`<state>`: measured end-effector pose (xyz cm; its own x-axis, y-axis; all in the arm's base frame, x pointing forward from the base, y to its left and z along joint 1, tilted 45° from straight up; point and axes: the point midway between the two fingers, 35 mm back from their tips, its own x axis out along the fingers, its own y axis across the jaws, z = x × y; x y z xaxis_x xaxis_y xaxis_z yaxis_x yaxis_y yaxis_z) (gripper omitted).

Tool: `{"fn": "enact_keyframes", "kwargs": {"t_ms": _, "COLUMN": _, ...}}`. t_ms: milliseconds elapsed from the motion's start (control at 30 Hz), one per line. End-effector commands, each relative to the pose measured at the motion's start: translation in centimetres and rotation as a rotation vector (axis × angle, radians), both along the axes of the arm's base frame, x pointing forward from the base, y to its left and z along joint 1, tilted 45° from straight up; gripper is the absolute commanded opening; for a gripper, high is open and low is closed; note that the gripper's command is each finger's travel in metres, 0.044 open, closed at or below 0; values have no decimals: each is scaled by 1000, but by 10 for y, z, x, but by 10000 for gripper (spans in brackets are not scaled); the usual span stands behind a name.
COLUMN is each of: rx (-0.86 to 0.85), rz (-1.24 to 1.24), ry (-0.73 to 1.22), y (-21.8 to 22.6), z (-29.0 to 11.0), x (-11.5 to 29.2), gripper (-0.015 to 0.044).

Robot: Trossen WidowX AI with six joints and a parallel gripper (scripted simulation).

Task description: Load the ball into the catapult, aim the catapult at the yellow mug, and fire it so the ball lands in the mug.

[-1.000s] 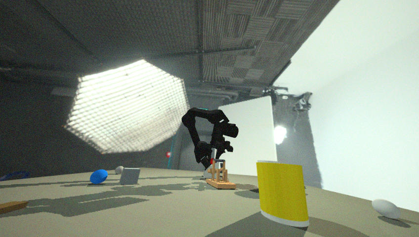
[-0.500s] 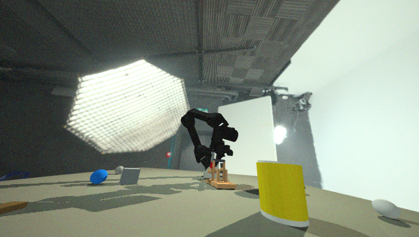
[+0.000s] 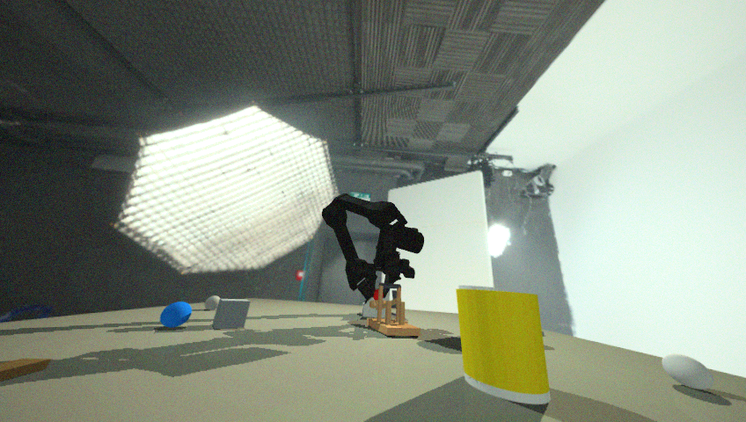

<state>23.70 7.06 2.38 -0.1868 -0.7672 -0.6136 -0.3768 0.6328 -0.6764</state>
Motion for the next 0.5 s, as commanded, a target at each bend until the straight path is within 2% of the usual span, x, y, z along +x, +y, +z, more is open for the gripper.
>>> {"fn": "enact_keyframes", "kwargs": {"t_ms": 0, "rx": 0, "rz": -1, "ry": -1, "y": 0, "z": 1, "x": 0, "gripper": 236}}
{"fn": "enact_keyframes", "kwargs": {"t_ms": 100, "rx": 31, "rz": 26, "ry": -23, "y": 12, "z": 12, "x": 0, "gripper": 315}}
{"fn": "enact_keyframes", "kwargs": {"t_ms": 267, "rx": 146, "rz": 121, "ry": -91, "y": 51, "z": 54, "x": -10, "gripper": 440}}
{"fn": "enact_keyframes", "kwargs": {"t_ms": 400, "rx": 226, "rz": 187, "ry": -126, "y": 73, "z": 83, "x": -22, "gripper": 440}}
{"fn": "enact_keyframes", "kwargs": {"t_ms": 433, "rx": 179, "rz": 155, "ry": -112, "y": 62, "z": 65, "x": -13, "gripper": 440}}
{"fn": "enact_keyframes", "kwargs": {"t_ms": 467, "rx": 190, "rz": 167, "ry": -117, "y": 66, "z": 65, "x": -8, "gripper": 440}}
